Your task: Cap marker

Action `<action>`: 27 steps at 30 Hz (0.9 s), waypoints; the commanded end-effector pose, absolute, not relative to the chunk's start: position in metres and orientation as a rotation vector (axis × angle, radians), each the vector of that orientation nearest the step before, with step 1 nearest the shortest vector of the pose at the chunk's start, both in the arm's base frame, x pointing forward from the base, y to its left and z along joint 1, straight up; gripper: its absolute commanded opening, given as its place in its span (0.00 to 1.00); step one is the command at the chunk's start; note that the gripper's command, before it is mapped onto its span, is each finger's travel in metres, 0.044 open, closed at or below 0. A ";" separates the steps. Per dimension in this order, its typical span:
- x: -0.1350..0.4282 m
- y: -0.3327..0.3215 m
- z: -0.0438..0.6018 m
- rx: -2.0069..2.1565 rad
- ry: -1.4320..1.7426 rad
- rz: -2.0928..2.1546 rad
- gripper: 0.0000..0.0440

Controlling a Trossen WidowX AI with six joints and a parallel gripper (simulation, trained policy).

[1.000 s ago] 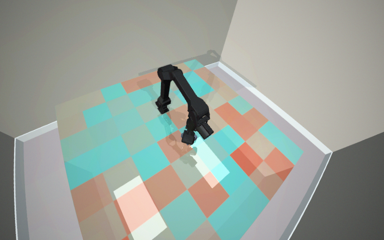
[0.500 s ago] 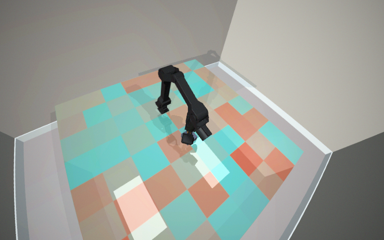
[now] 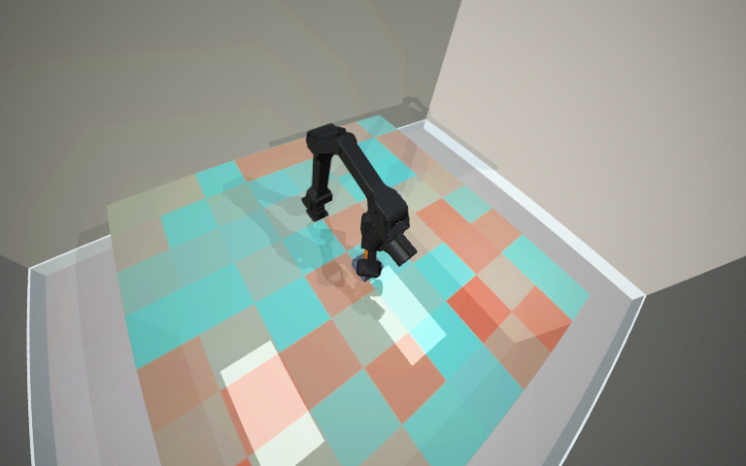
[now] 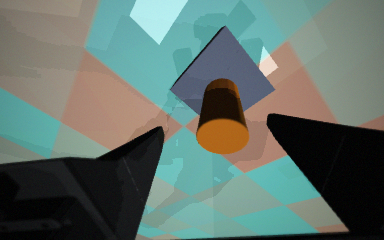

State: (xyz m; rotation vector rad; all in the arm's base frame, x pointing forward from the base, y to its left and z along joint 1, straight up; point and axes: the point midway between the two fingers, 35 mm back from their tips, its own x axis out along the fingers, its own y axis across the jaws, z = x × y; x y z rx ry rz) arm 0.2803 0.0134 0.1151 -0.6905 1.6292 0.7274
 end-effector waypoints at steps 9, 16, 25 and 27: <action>0.282 0.012 0.161 -0.775 1.578 0.749 0.99; 0.284 0.012 0.171 -0.788 1.572 0.754 0.67; 0.281 0.014 0.162 -0.782 1.611 0.795 0.15; 0.280 0.015 0.157 -0.780 1.622 0.812 0.03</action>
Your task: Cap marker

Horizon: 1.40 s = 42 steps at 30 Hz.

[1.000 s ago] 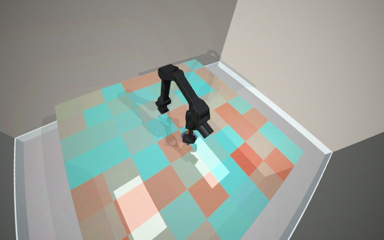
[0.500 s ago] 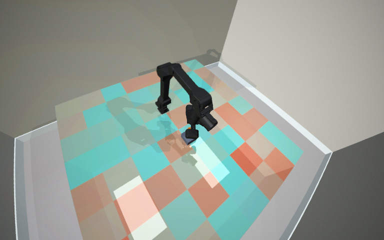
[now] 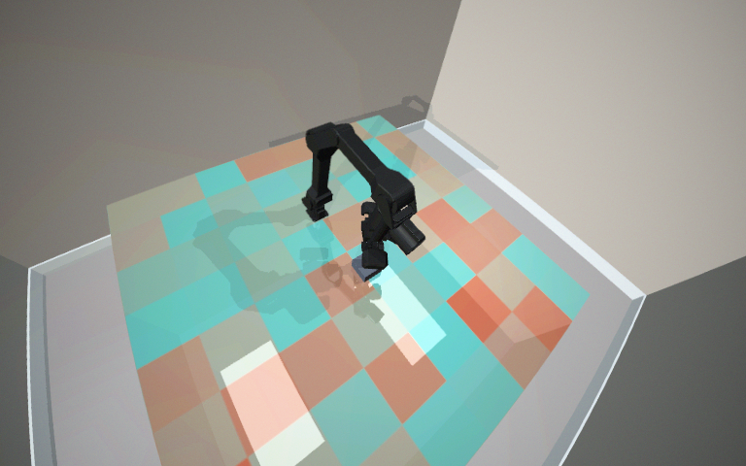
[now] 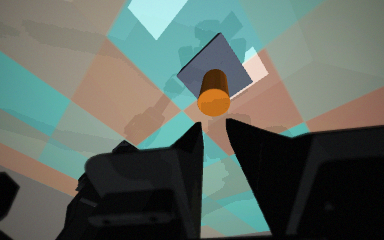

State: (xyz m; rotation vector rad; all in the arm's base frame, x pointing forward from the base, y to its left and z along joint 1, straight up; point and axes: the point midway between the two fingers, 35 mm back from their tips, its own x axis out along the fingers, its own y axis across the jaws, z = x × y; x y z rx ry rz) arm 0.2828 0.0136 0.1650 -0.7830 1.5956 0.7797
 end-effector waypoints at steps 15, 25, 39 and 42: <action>0.264 0.021 0.139 -0.750 1.645 0.914 0.01; 0.249 0.021 0.162 -0.734 1.580 0.944 0.03; 0.237 0.018 0.185 -0.768 1.447 0.962 0.05; 0.233 0.018 0.187 -0.779 1.428 0.971 0.04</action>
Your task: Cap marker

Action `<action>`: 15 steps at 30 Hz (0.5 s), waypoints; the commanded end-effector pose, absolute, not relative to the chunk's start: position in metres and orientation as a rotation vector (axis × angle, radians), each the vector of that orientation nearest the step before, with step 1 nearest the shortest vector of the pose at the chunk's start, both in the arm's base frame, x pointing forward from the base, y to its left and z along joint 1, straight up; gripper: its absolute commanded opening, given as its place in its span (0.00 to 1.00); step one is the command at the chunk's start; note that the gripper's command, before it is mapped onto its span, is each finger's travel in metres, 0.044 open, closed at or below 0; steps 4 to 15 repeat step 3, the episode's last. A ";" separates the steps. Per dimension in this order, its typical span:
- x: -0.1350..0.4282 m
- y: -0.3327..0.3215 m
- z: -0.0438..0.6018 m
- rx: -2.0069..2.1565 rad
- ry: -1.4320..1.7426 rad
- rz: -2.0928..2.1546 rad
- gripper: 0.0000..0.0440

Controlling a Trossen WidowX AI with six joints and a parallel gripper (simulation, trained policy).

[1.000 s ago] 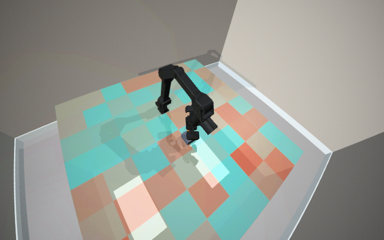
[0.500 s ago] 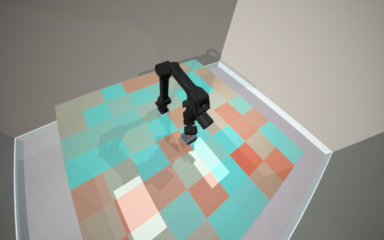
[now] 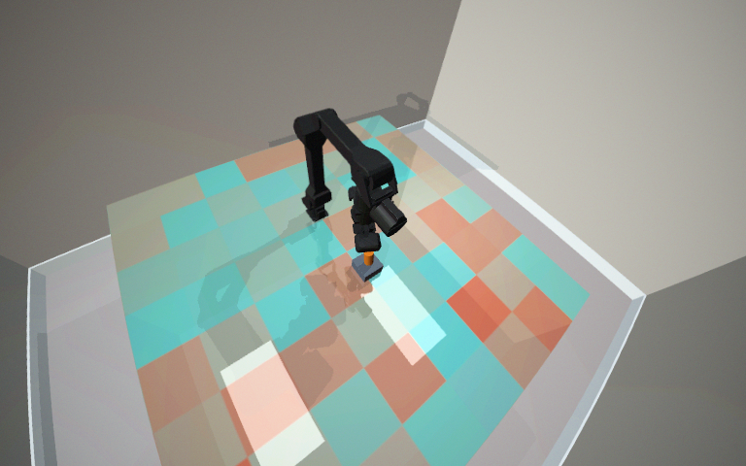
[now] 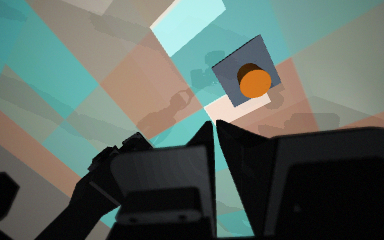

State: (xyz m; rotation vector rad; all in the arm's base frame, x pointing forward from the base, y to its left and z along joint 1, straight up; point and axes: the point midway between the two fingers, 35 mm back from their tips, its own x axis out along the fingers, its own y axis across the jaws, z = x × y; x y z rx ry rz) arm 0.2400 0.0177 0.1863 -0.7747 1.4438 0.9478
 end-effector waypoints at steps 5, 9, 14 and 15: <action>0.230 0.018 0.190 -0.792 1.407 0.979 0.04; 0.230 0.018 0.190 -0.792 1.407 0.979 0.04; 0.230 0.018 0.190 -0.792 1.407 0.979 0.04; 0.230 0.018 0.190 -0.792 1.407 0.979 0.04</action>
